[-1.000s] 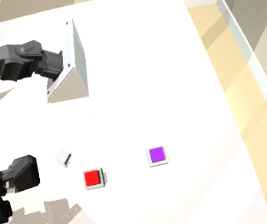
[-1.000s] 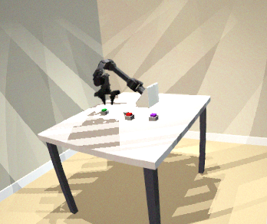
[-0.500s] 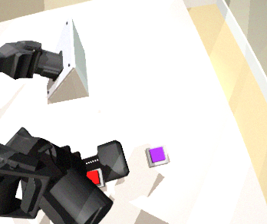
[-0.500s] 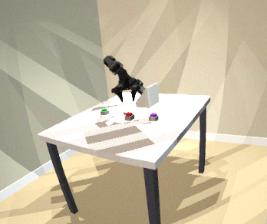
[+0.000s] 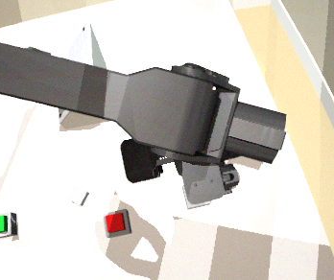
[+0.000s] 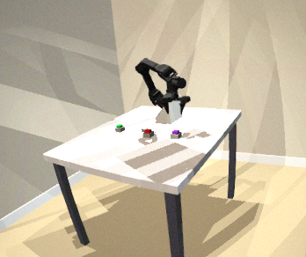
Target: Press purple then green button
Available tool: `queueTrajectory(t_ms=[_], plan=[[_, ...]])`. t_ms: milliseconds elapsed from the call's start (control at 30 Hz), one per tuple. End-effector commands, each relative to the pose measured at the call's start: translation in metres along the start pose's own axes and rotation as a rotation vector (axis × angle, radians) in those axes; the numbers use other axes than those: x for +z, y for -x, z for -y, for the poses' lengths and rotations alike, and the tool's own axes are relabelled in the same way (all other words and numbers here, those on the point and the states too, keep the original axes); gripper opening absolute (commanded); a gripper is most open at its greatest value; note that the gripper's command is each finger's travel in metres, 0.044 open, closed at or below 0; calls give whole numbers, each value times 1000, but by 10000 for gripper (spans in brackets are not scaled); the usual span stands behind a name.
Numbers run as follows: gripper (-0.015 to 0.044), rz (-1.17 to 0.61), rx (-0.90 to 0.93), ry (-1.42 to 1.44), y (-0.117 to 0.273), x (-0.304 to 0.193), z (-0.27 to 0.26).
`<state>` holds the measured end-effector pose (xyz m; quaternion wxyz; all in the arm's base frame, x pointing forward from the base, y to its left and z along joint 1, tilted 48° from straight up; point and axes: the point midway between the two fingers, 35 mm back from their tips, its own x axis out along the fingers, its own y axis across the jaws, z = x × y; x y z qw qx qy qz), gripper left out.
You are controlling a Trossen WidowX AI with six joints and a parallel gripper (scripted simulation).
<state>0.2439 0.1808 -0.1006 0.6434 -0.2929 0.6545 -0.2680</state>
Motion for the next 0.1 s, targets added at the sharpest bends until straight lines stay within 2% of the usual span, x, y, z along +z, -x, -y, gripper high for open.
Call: queueTrajectory(t_ms=[0, 67], plan=[[400, -3, 1, -30, 1, -3, -9], [400, -3, 1, -30, 1, -3, -9]])
